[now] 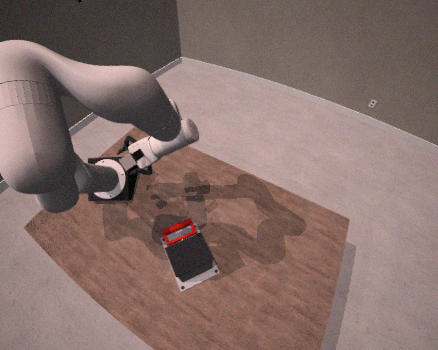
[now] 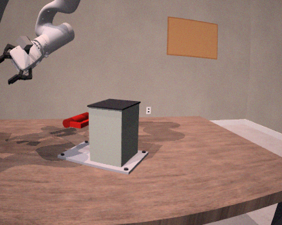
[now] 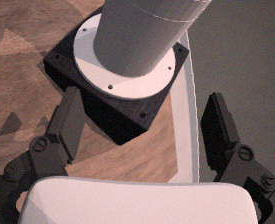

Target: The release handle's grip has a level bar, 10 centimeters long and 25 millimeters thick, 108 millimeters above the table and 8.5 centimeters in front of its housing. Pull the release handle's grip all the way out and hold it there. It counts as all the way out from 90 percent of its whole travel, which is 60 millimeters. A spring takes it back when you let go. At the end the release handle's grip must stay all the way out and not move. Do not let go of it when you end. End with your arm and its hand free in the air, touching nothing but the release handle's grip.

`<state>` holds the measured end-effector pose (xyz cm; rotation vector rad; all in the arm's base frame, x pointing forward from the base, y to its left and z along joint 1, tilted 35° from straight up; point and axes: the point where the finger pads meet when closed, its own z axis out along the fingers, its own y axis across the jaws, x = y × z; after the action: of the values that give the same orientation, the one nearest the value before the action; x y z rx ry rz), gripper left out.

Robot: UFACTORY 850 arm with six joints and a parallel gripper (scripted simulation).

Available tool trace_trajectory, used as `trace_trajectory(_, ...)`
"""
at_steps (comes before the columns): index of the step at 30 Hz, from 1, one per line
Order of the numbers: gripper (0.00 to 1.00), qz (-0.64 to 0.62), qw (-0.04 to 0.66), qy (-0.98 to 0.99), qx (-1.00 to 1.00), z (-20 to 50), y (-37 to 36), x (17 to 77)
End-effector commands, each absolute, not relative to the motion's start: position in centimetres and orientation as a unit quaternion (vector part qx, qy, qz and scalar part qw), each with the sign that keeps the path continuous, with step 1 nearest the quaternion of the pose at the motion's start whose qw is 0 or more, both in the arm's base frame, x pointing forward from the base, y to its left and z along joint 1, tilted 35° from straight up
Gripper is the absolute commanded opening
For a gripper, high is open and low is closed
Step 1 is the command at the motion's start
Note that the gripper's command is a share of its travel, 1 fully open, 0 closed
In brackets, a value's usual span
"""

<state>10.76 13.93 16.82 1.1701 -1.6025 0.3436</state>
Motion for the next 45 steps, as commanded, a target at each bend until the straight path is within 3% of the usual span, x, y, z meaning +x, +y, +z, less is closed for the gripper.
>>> trace_trajectory(1,1.0,0.144,0.534,-0.673,0.491,16.8,14.0,10.8)
trace_trajectory(20,1.0,0.149,0.526,-0.677,0.493,16.8,13.8,11.2)
trace_trajectory(32,1.0,0.244,0.329,-0.762,0.502,17.0,10.0,22.2)
trace_trajectory(34,1.0,0.244,0.329,-0.762,0.502,17.0,10.0,22.2)
trace_trajectory(35,1.0,0.257,0.284,-0.777,0.499,17.3,9.5,24.5)
trace_trajectory(45,1.0,0.287,0.131,-0.818,0.48,19.3,7.9,31.8)
